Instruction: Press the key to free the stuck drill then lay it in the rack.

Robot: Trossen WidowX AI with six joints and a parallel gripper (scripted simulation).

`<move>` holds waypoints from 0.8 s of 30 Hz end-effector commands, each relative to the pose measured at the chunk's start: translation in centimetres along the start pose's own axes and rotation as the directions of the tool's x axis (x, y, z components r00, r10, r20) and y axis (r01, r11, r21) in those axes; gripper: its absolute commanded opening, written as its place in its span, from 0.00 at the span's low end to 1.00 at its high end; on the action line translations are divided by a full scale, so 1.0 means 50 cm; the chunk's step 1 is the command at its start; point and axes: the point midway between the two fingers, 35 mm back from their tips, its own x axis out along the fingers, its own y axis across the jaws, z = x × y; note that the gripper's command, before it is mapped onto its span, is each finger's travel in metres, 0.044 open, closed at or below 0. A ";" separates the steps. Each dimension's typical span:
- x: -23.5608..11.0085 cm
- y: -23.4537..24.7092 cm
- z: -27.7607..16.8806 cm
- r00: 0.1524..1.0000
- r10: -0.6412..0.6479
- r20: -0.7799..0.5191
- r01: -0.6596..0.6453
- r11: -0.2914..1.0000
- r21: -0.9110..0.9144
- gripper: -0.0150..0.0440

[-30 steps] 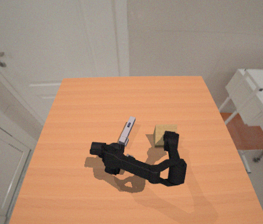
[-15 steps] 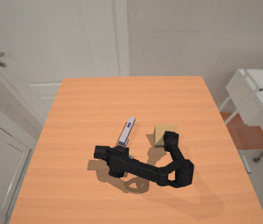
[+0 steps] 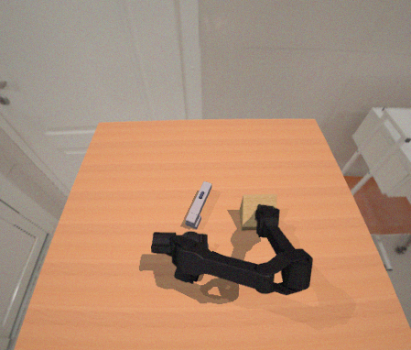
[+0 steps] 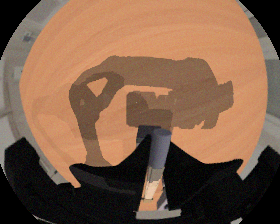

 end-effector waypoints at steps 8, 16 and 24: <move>0.031 0.003 0.005 1.000 -0.004 0.007 0.004 1.000 -0.001 0.25; 0.048 0.004 0.006 1.000 -0.004 0.007 0.004 1.000 -0.001 0.25; 0.069 0.004 0.007 1.000 -0.003 0.008 0.003 1.000 -0.001 0.25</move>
